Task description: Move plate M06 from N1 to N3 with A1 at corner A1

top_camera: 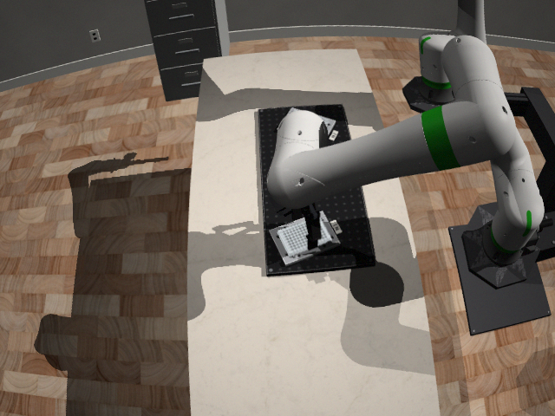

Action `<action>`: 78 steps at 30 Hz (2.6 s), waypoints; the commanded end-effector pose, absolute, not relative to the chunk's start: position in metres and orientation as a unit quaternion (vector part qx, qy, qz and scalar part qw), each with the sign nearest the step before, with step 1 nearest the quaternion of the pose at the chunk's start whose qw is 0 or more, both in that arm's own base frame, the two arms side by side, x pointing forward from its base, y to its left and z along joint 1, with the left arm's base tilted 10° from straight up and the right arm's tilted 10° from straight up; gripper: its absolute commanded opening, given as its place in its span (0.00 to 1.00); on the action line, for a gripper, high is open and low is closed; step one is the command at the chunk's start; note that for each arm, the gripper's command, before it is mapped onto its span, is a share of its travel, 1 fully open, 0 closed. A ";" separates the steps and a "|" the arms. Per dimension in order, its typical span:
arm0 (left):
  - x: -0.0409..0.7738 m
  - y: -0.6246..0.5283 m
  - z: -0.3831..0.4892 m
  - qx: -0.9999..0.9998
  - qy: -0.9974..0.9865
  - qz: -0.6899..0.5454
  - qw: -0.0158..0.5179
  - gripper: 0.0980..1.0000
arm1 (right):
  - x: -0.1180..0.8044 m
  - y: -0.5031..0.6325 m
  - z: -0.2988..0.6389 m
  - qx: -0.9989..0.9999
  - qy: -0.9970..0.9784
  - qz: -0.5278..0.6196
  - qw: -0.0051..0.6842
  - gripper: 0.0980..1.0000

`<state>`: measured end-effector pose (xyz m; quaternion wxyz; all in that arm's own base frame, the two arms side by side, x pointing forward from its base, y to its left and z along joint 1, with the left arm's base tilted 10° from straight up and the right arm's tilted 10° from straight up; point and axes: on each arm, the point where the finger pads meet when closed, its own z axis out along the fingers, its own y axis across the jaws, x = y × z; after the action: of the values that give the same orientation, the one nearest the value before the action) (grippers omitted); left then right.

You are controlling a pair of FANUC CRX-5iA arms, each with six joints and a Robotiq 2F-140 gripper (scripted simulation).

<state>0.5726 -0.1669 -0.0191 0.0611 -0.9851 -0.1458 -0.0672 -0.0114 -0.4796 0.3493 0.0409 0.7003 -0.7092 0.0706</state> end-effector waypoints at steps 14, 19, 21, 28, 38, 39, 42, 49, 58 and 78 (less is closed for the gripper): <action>0.574 -0.166 -0.024 -0.985 -0.146 -0.068 0.060 0.66 | -0.012 -0.480 0.350 0.700 -0.709 0.071 0.042 1.00; 0.574 -0.166 -0.026 -0.985 -0.146 -0.068 0.060 0.66 | -0.012 -0.480 0.350 0.700 -0.709 0.071 0.042 1.00; 0.574 -0.166 -0.027 -0.985 -0.146 -0.068 0.060 0.66 | -0.012 -0.480 0.350 0.700 -0.709 0.071 0.042 1.00; 0.575 -0.166 -0.030 -0.985 -0.146 -0.068 0.060 0.66 | -0.012 -0.480 0.350 0.700 -0.709 0.071 0.042 1.00; 0.575 -0.165 -0.032 -0.985 -0.146 -0.068 0.060 0.66 | -0.012 -0.480 0.350 0.700 -0.709 0.071 0.042 1.00; 0.575 -0.165 -0.032 -0.985 -0.146 -0.068 0.060 0.66 | -0.012 -0.480 0.350 0.700 -0.709 0.071 0.042 1.00; 0.575 -0.165 -0.032 -0.985 -0.146 -0.068 0.060 0.66 | -0.012 -0.480 0.350 0.700 -0.709 0.071 0.042 1.00; 0.575 -0.165 -0.033 -0.985 -0.146 -0.068 0.060 0.66 | -0.012 -0.480 0.350 0.700 -0.709 0.071 0.042 1.00; 0.575 -0.165 -0.033 -0.985 -0.146 -0.068 0.060 0.66 | -0.012 -0.480 0.350 0.700 -0.709 0.071 0.042 1.00; 0.575 -0.165 -0.033 -0.985 -0.146 -0.068 0.060 0.66 | -0.012 -0.480 0.350 0.700 -0.709 0.071 0.042 1.00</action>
<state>0.5744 -0.1647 -0.0344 0.0611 -0.9851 -0.1458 -0.0672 -0.0114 -0.4796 0.3493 0.0409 0.7003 -0.7092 0.0706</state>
